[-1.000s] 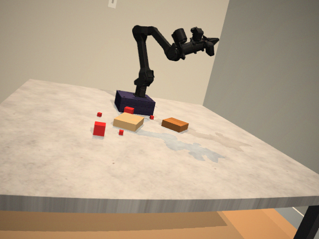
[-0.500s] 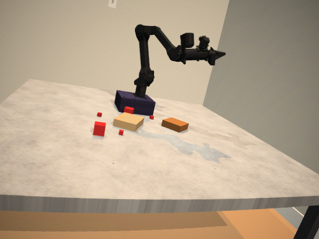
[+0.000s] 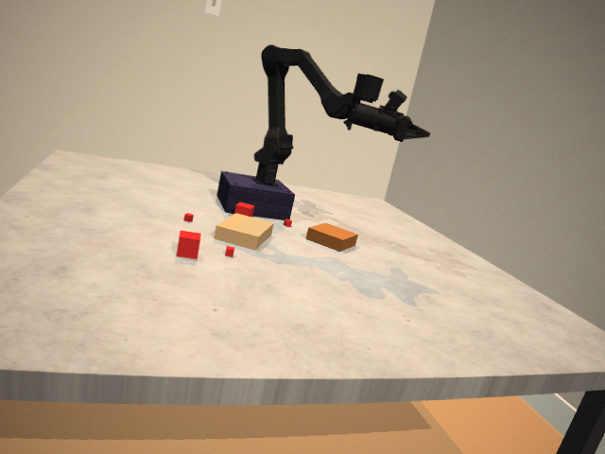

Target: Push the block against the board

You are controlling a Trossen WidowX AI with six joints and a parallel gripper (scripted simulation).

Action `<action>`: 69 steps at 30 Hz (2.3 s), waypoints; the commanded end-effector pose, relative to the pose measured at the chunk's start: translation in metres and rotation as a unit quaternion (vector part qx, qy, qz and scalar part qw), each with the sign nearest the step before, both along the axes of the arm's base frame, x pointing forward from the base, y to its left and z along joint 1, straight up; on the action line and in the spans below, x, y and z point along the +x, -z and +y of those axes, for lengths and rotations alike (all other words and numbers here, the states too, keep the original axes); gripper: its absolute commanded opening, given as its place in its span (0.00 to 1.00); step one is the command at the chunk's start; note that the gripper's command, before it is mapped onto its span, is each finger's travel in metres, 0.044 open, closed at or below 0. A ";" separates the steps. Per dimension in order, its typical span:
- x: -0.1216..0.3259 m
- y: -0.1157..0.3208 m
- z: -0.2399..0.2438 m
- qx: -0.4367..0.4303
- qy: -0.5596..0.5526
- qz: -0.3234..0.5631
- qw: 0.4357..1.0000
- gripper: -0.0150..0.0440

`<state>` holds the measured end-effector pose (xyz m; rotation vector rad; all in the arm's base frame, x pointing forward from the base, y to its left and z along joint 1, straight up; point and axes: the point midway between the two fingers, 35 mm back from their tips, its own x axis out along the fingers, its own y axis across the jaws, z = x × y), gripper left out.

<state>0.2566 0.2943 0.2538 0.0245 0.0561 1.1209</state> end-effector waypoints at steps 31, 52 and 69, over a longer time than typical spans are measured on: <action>0.001 0.159 -0.040 -0.454 -0.071 -0.075 0.885 0.25; -0.041 0.221 -0.101 -0.648 -0.277 -0.105 0.702 0.25; -0.065 0.241 -0.133 -0.687 -0.397 -0.111 0.598 0.25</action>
